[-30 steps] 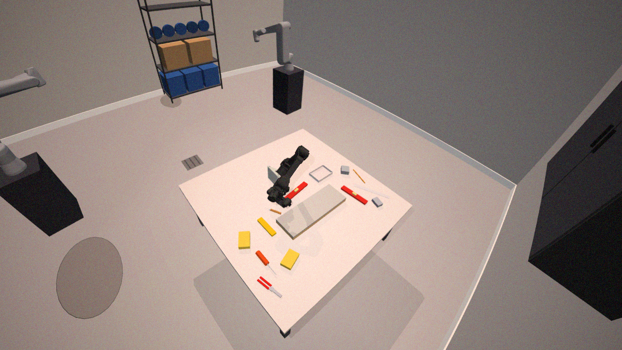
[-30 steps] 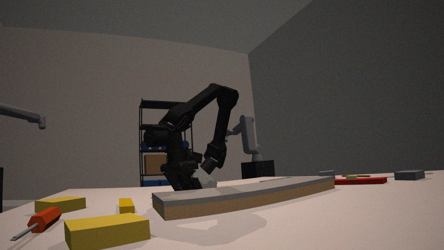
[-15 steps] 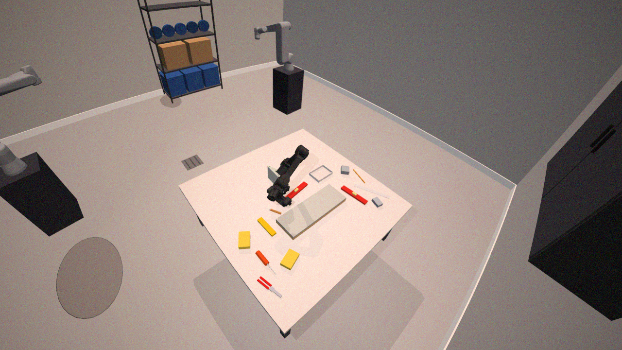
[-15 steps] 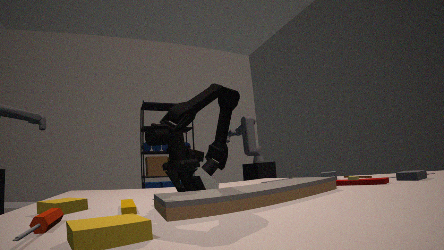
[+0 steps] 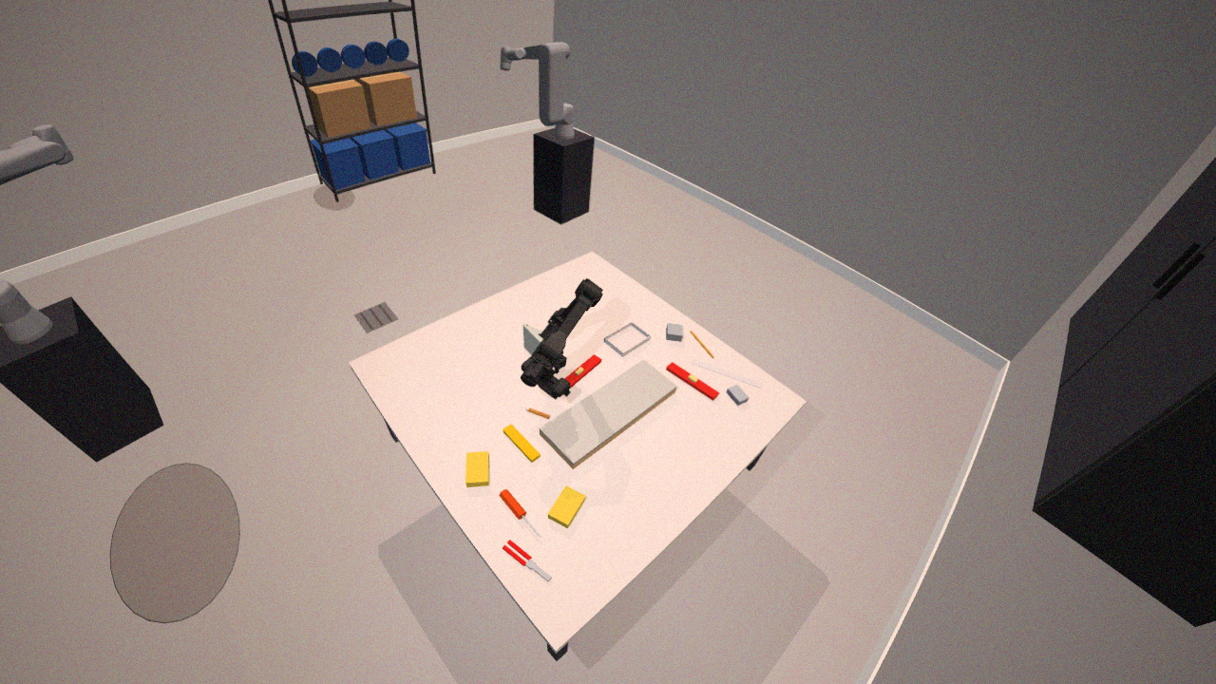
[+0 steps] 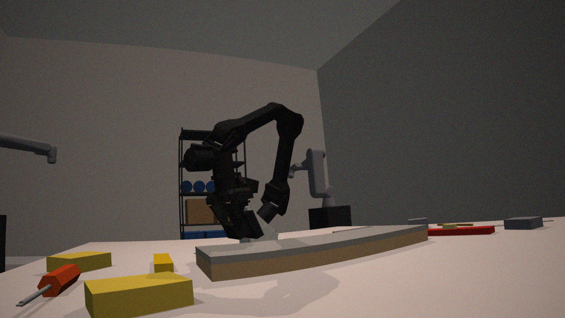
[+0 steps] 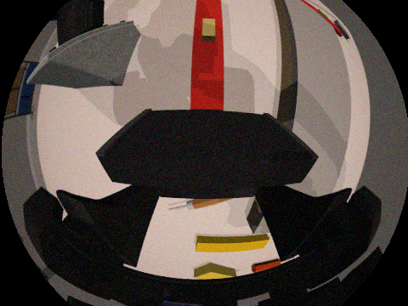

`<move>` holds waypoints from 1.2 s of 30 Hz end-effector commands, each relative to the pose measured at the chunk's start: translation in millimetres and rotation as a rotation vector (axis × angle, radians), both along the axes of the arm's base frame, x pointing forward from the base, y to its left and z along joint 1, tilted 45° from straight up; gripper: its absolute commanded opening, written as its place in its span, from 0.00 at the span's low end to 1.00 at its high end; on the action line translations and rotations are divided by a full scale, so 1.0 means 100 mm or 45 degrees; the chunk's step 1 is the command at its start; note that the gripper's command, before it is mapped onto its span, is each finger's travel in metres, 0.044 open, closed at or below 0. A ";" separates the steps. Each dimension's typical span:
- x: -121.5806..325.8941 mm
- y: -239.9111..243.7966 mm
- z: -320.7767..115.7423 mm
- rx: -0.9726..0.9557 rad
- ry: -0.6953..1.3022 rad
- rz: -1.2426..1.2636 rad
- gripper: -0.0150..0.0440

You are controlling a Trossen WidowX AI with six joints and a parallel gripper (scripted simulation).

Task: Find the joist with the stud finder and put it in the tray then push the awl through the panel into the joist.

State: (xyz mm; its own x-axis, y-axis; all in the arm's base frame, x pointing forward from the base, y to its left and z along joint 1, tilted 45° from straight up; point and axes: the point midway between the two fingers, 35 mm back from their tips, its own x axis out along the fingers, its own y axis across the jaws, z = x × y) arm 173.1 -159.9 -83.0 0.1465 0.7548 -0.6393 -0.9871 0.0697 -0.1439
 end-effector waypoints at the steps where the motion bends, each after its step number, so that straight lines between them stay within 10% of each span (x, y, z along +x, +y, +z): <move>1: -0.02 -0.10 0.09 -0.014 -0.009 -0.001 0.25; 36: -0.02 -0.06 0.11 -0.176 0.012 -0.025 0.25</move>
